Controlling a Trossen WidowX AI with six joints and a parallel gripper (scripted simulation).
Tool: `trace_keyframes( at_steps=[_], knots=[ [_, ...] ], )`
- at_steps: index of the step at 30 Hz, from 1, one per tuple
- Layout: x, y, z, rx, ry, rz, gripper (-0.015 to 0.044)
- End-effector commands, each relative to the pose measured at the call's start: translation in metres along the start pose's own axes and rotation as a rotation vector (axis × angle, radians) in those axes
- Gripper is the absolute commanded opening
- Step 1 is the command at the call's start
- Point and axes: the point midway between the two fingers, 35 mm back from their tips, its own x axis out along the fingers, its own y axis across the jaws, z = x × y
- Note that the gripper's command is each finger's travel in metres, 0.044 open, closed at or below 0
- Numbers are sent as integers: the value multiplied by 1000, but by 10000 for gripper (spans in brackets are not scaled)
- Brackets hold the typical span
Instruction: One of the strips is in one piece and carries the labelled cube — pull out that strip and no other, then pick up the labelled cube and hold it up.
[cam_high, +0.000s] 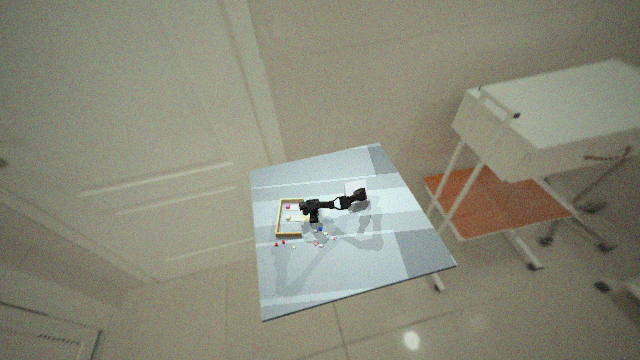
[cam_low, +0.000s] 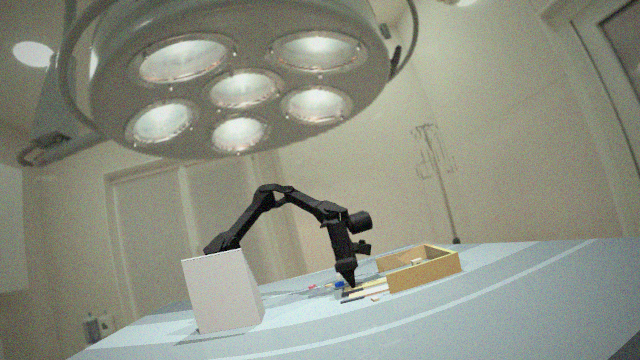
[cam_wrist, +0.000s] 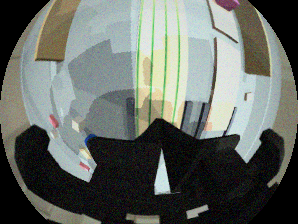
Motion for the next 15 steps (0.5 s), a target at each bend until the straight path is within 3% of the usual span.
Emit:
trace_keyframes(
  at_steps=[1, 15],
  knots=[
    [5, -1, -14, 12, 22, -3, 0],
    [6, -1, -35, 13, 23, -3, 0]
  ],
)
